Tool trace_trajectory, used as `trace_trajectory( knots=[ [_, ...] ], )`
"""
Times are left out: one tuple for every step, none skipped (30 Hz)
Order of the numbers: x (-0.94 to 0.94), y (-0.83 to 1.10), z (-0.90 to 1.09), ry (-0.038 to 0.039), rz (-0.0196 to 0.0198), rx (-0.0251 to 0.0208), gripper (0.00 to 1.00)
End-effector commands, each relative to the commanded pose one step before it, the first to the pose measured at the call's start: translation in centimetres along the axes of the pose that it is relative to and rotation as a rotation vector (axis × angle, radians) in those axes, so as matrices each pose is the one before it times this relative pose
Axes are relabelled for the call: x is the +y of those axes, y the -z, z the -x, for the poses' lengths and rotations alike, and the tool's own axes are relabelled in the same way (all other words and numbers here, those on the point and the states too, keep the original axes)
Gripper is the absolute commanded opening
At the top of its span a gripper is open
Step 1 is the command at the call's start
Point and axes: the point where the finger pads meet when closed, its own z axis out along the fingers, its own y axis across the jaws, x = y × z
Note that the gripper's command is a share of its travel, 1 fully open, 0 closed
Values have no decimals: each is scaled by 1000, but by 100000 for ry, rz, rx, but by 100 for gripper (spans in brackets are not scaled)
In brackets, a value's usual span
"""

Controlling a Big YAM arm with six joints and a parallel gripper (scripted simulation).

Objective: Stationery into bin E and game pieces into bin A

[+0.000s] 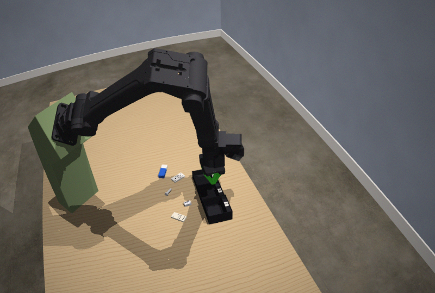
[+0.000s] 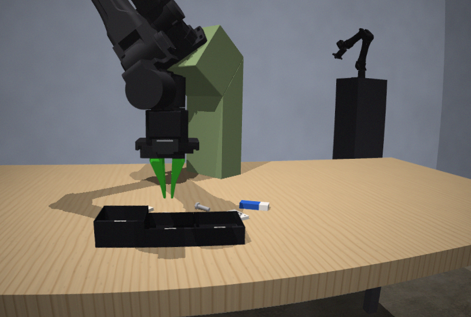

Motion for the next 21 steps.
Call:
trace_trajectory(
  knots=[
    [576, -381, -1206, 90, 730, 3014, 10],
    [74, 22, -69, 134, 76, 58, 10],
    [18, 27, 134, -64, 31, -229, 10],
    [-12, 24, 181, -121, -39, -276, 10],
    [1235, 573, 991, 188, 439, -2762, 10],
    [411, 9, 324, -677, -258, -919, 10],
    [487, 8, 79, -87, -18, -128, 10],
    [501, 8, 32, -40, 2, -64, 10],
    [515, 8, -17, 11, 20, 1, 10],
    [515, 8, -16, 10, 20, 0, 10],
    [514, 8, -16, 10, 19, 0, 10],
    [514, 8, -15, 10, 19, -1, 10],
    [0, 0, 0, 0, 0, 0, 10],
    [0, 0, 0, 0, 0, 0, 10],
    [523, 7, -47, 113, 50, 125, 10],
    [506, 8, 20, -95, -11, -131, 10],
    [514, 8, -14, 9, 18, -3, 10],
    [513, 8, -14, 8, 18, -4, 10],
    [513, 8, -14, 8, 18, -4, 10],
    [513, 8, -13, 8, 17, -5, 10],
    [513, 8, -13, 7, 17, -6, 10]
  ],
)
